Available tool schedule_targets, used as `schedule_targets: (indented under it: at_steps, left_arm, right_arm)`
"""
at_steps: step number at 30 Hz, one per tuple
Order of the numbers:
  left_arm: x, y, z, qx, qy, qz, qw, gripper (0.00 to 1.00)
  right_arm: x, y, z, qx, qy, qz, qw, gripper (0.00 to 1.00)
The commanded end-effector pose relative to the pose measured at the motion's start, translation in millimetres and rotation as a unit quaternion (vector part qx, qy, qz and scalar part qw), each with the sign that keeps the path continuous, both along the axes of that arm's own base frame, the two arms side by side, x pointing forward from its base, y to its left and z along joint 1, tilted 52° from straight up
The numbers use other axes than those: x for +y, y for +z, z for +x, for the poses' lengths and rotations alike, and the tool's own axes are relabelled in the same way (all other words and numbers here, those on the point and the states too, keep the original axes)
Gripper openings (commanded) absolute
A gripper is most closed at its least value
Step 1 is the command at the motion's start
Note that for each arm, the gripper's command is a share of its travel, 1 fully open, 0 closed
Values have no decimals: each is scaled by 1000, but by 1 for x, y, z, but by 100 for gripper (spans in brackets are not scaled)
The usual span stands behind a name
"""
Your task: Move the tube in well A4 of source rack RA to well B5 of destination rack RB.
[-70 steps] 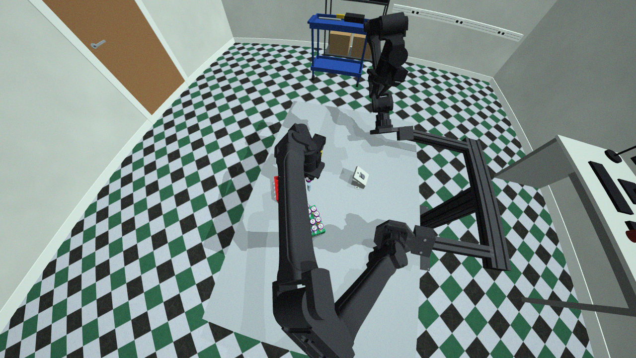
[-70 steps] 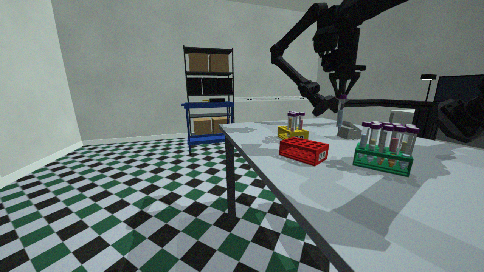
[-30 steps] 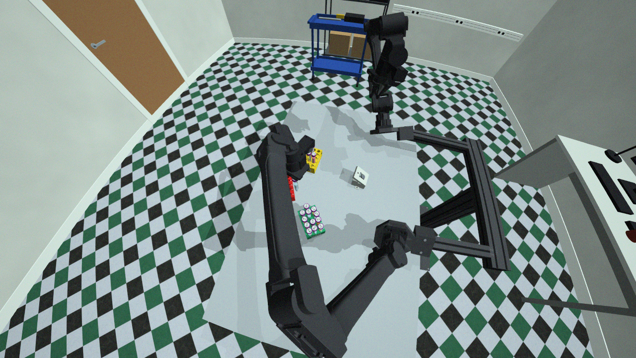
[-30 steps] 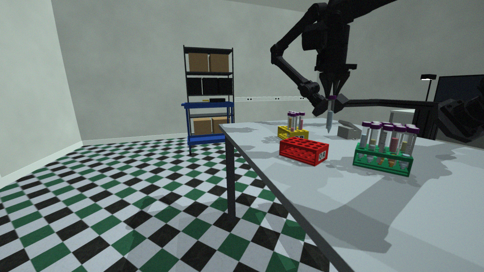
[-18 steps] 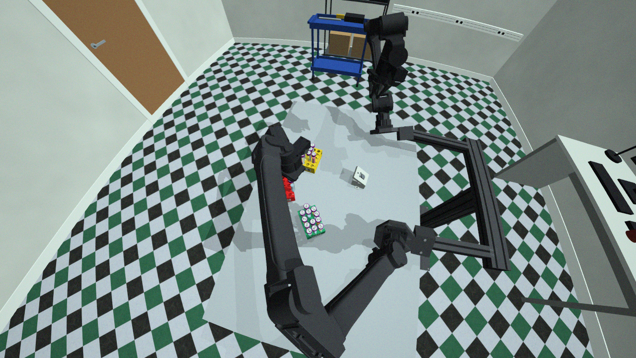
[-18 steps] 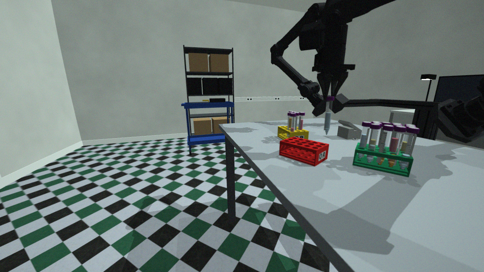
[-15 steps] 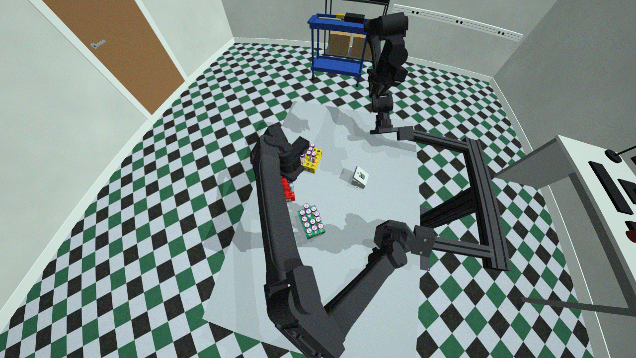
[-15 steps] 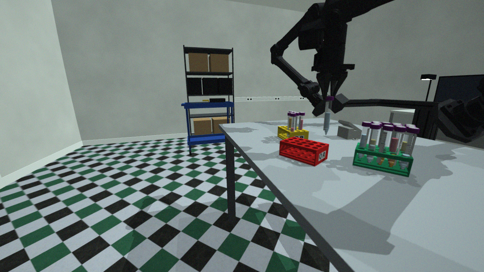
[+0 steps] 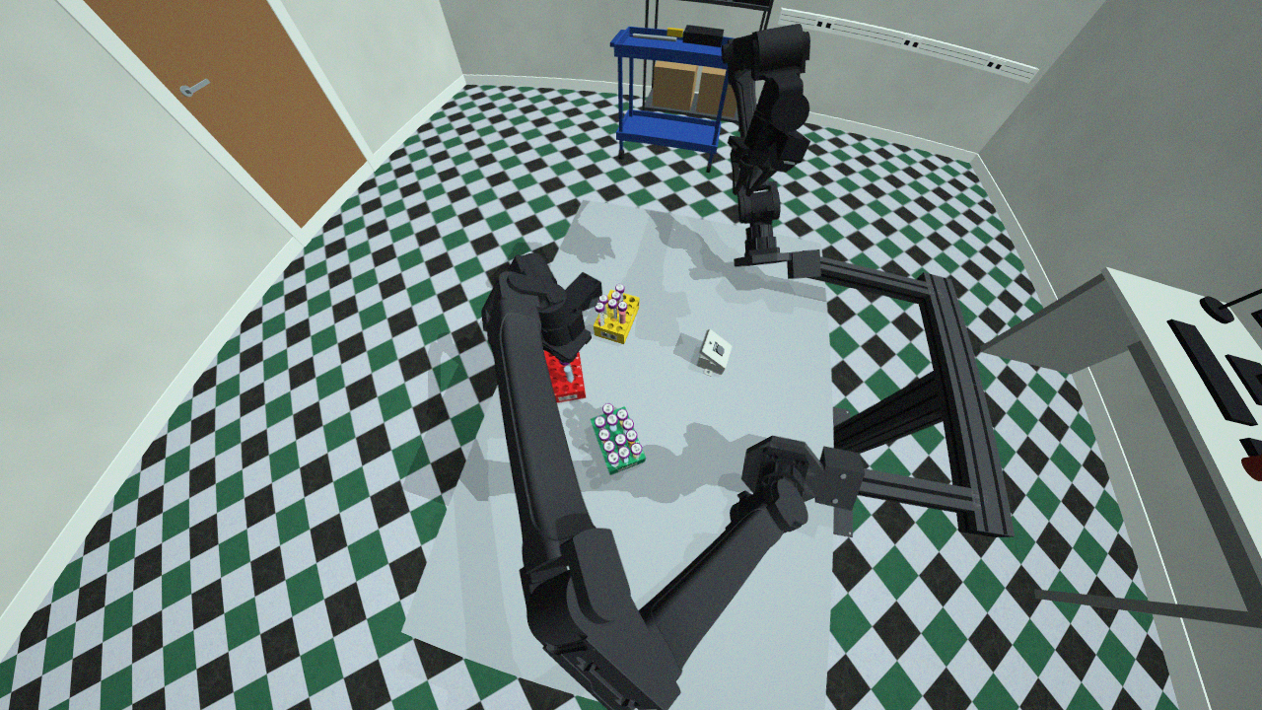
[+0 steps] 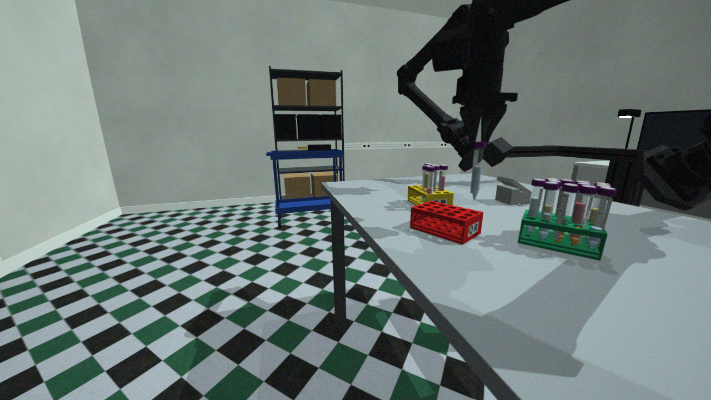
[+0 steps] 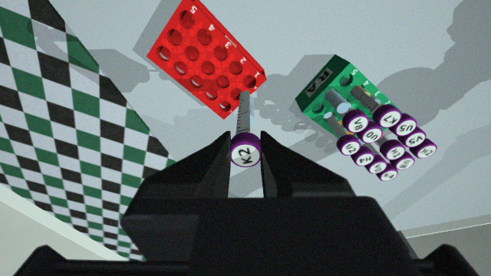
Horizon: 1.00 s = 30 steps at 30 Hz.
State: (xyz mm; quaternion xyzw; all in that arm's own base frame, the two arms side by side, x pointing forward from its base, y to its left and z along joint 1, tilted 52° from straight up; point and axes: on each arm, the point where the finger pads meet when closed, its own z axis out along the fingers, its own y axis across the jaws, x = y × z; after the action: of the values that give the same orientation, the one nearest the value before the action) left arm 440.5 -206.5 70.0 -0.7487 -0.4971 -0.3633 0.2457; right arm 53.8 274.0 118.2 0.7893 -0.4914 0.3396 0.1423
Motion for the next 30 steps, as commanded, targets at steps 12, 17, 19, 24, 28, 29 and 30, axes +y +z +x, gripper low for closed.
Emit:
schedule_targets:
  at_steps: [12,17,19,24,28,29,30]
  left_arm:
    - [6,16,32,0,7,-1,1000,0]
    - [0,17,23,-6,1,-5,1000,0]
    - [0,17,23,-6,1,-5,1000,0]
    - [0,16,24,-6,1,-5,1000,0]
    - [0,16,24,-6,1,-5,1000,0]
    - [0,16,24,-6,1,-5,1000,0]
    - [0,16,24,-6,1,-5,1000,0]
  right_arm:
    - [12,5,-1,1,1,16,1000,30]
    - [12,5,-1,1,1,16,1000,30]
    - [12,5,-1,1,1,16,1000,30]
    - [12,5,-1,1,1,16,1000,30]
    - [12,5,-1,1,1,16,1000,30]
    - [12,5,-1,1,1,16,1000,30]
    - [12,5,-1,1,1,16,1000,30]
